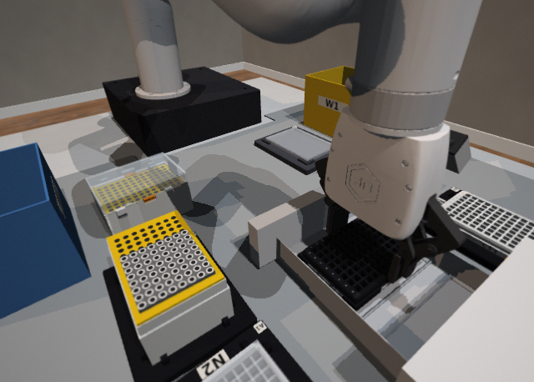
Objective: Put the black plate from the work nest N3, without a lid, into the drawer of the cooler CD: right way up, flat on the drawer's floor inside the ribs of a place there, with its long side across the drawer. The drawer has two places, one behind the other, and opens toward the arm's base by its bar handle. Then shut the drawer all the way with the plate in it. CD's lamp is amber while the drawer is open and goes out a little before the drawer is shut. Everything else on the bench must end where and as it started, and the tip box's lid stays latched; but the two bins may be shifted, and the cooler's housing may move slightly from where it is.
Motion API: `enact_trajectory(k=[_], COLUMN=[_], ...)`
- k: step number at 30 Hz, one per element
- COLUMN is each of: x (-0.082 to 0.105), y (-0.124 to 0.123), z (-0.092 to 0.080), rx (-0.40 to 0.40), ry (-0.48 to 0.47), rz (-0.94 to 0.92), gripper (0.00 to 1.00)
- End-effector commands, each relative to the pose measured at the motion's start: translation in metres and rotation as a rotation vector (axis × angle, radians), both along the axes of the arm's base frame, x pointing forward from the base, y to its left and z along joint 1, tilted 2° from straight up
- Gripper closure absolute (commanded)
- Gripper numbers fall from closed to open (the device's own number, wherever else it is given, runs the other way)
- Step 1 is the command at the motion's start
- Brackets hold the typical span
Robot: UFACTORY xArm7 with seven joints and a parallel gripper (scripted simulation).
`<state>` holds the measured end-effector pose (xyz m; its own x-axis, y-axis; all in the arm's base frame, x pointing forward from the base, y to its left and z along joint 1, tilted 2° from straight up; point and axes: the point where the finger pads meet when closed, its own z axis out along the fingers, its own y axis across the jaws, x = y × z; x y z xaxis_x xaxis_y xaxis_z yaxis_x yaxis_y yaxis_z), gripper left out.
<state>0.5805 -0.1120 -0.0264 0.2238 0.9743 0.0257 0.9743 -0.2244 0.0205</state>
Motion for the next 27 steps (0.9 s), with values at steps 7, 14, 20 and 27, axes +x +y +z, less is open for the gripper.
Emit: enact_trajectory(k=[7, 14, 20, 27], x=[0.002, 0.002, 0.002, 0.002], y=[0.000, 0.000, 0.000, 0.000], z=[0.002, -0.002, -0.006, -0.010], rx=[-0.001, -0.001, -0.001, -0.001], ry=[-0.005, -0.005, -0.005, -0.005], rz=[0.000, 0.000, 0.000, 0.000], gripper=[1.00, 1.00, 1.00, 1.00])
